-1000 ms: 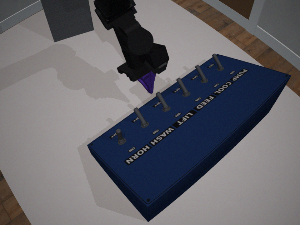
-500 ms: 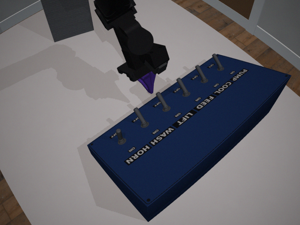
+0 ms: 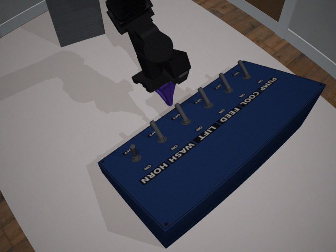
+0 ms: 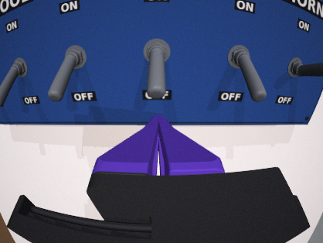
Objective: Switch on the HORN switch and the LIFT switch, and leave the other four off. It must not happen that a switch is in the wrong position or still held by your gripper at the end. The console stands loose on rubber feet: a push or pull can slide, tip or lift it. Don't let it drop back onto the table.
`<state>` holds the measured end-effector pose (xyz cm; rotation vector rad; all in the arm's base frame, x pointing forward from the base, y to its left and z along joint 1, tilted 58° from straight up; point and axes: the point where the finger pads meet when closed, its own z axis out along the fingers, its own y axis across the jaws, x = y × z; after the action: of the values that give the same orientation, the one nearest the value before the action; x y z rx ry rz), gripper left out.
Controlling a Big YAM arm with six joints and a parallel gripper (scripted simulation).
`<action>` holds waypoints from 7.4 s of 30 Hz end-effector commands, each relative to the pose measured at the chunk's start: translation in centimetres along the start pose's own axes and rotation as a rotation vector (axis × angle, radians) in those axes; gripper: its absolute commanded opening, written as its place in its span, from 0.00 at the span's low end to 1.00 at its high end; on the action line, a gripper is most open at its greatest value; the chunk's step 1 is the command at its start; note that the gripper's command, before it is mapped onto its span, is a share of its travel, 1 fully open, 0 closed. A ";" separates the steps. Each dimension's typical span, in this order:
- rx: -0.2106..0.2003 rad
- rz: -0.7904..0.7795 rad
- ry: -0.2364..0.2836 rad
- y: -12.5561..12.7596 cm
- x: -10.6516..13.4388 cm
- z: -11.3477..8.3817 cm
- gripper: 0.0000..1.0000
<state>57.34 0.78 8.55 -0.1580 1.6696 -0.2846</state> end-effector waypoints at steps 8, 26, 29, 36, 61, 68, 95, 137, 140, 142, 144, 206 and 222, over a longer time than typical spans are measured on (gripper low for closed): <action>-0.008 -0.007 -0.022 0.5 -2.2 -0.2 0.00; -0.009 -0.002 -0.032 0.6 -4.1 -0.1 0.00; -0.009 -0.001 -0.034 0.6 -4.3 -0.1 0.00; -0.008 0.001 -0.038 0.6 -4.8 -0.1 0.00; -0.007 0.004 -0.047 0.5 -5.4 -0.2 0.00; -0.007 0.004 -0.047 0.5 -5.4 -0.2 0.00; -0.007 0.004 -0.047 0.5 -5.4 -0.2 0.00; -0.006 0.008 -0.055 0.5 -6.6 -0.2 0.00; -0.006 0.008 -0.055 0.5 -6.6 -0.2 0.00; -0.006 0.008 -0.055 0.5 -6.6 -0.2 0.00; -0.006 0.008 -0.055 0.5 -6.6 -0.2 0.00; -0.006 0.011 -0.058 0.5 -7.7 -0.2 0.00; 0.011 0.012 -0.053 -0.5 -7.4 -0.1 0.00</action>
<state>57.64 2.22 12.86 -0.1640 1.6862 -0.2892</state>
